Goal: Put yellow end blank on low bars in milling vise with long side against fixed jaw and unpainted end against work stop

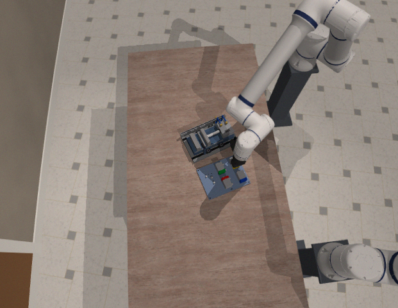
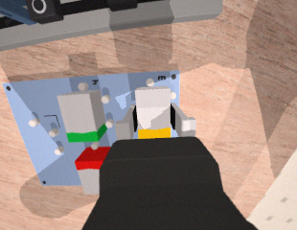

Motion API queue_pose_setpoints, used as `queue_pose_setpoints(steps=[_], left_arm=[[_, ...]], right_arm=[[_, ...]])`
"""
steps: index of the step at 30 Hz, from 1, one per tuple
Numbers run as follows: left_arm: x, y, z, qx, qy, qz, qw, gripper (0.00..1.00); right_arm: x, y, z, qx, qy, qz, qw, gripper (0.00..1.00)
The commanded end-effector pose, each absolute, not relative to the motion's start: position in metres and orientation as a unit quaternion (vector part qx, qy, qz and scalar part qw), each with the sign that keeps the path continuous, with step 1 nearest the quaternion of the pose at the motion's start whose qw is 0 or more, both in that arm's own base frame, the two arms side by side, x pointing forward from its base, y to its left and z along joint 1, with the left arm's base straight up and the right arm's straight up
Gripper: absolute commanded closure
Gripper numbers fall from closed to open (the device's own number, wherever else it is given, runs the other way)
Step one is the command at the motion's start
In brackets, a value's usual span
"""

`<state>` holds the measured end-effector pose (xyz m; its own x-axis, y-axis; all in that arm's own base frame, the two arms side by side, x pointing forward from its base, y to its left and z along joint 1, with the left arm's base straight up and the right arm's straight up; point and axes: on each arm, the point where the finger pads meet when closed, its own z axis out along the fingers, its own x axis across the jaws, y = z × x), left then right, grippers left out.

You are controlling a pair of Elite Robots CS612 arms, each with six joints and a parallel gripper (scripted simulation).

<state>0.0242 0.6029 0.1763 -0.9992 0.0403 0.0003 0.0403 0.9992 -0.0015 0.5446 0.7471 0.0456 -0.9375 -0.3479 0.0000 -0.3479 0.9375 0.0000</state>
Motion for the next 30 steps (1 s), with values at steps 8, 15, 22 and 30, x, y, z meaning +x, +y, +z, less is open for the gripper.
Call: queue_pose_setpoints(steps=[8, 15, 22, 30], left_arm=[[0.024, 0.603, 0.177, -0.02, -1.0, 0.0, 0.0, 0.0], [0.024, 0.603, 0.177, -0.02, -1.0, 0.0, 0.0, 0.0], [0.024, 0.603, 0.177, -0.02, -1.0, 0.0, 0.0, 0.0], [0.024, 0.603, 0.177, -0.02, -1.0, 0.0, 0.0, 0.0]], right_arm=[[0.545, 0.748, 0.047, 0.177, -0.984, -0.001, -0.001, 1.0], [0.545, 0.748, 0.049, 0.177, -0.984, -0.001, -0.001, 1.0], [0.545, 0.748, 0.063, 0.177, -0.984, -0.001, -0.001, 1.0], [0.545, 0.748, 0.077, 0.177, -0.984, -0.001, -0.001, 1.0]])
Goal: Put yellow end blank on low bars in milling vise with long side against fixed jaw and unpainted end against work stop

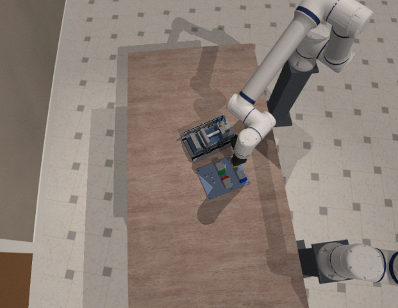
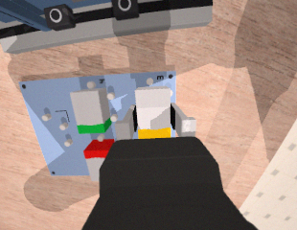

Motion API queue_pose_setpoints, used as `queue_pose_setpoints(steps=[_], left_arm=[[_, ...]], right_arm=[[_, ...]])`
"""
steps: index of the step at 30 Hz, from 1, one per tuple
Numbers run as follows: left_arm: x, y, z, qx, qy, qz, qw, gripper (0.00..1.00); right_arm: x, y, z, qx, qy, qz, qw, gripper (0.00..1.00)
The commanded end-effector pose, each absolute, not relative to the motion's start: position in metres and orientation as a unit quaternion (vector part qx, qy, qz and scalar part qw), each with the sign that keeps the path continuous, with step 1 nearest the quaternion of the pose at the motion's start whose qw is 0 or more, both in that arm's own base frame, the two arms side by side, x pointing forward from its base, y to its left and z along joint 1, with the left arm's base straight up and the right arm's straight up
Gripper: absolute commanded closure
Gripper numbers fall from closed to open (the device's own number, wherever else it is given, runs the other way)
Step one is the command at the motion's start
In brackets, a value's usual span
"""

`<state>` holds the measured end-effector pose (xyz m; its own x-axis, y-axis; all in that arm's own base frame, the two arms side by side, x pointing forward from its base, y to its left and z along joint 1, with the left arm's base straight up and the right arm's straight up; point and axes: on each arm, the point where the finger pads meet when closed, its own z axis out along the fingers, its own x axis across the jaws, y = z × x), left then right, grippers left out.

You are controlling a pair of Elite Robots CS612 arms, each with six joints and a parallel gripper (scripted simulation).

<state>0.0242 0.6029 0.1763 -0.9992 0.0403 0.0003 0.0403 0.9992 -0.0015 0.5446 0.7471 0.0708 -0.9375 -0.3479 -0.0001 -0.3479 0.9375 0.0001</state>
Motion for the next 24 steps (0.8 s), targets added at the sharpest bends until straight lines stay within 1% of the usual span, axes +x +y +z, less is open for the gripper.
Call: queue_pose_setpoints(steps=[1, 24], left_arm=[[0.024, 0.603, 0.177, -0.02, -1.0, 0.0, 0.0, 0.0], [0.024, 0.603, 0.177, -0.02, -1.0, 0.0, 0.0, 0.0]], right_arm=[[0.545, 0.748, 0.077, -0.177, 0.984, 0.001, 0.001, 1.0], [0.545, 0.748, 0.114, -0.177, 0.984, 0.001, 0.001, 1.0]])
